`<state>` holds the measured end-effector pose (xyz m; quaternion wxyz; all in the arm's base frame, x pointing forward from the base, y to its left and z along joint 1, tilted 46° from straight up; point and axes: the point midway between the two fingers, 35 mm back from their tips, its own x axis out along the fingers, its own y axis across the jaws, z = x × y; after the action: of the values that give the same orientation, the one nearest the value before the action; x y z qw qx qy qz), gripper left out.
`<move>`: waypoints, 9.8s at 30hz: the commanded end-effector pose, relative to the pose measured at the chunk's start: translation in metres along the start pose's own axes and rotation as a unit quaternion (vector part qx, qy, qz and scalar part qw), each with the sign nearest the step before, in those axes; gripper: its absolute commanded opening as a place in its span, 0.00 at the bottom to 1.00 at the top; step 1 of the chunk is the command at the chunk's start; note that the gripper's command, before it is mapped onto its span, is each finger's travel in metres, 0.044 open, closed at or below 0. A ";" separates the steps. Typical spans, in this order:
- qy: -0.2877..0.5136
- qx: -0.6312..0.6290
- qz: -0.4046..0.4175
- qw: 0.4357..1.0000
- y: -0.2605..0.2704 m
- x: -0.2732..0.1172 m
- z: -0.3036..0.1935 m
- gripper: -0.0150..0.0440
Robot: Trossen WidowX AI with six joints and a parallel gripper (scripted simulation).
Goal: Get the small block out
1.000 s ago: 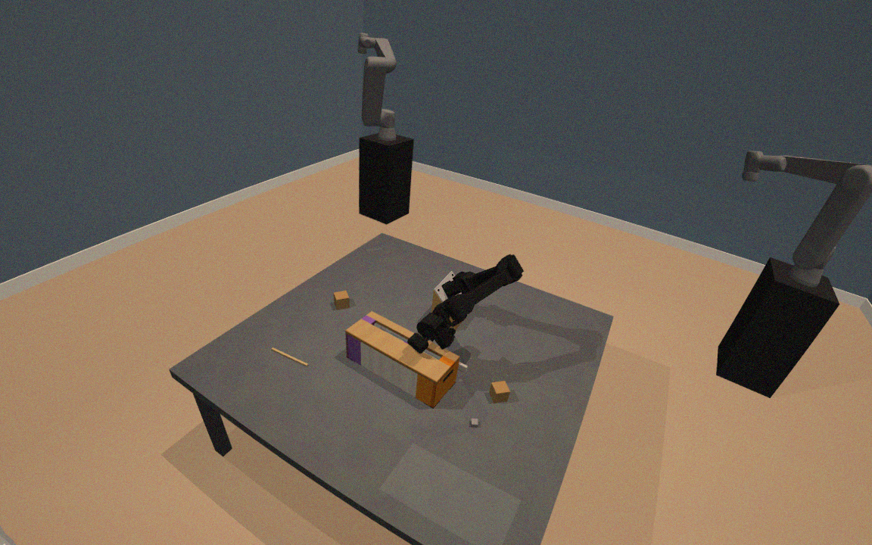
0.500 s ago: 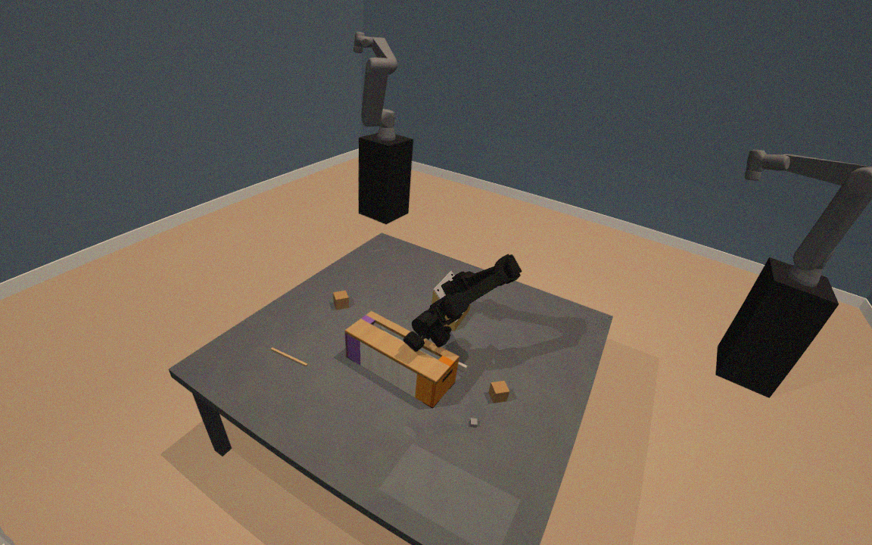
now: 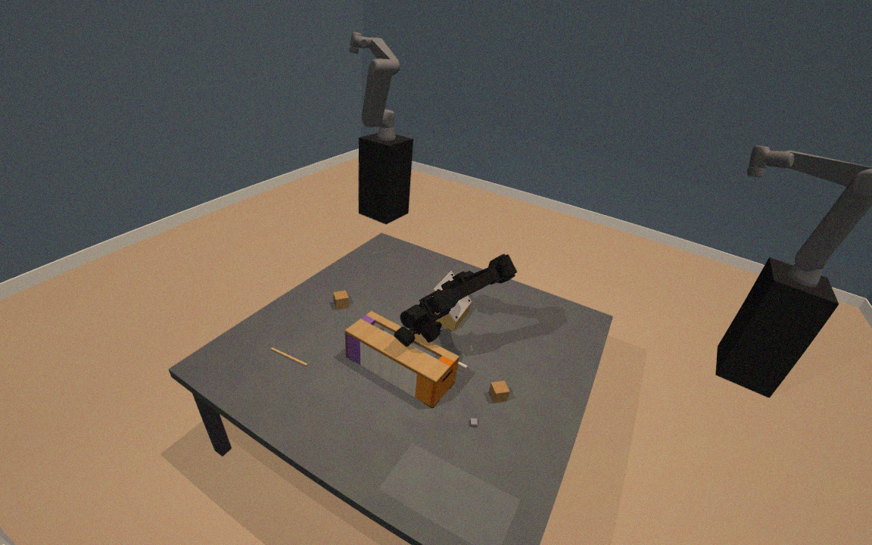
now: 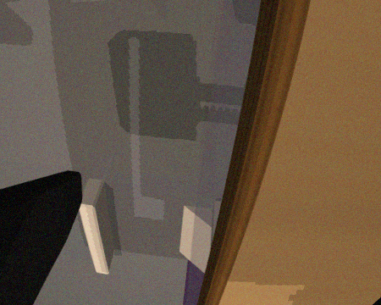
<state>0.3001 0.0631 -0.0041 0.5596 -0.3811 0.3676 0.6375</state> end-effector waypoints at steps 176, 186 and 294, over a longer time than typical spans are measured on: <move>-0.024 0.352 -0.021 0.935 0.013 -0.021 -0.133 0.74; -0.087 0.775 0.003 0.626 0.022 -0.019 -0.143 0.74; -0.028 0.652 0.253 -0.714 0.047 0.098 -0.127 0.74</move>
<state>0.2587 -0.0195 -0.1405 0.2956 -0.7523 -0.2337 0.5404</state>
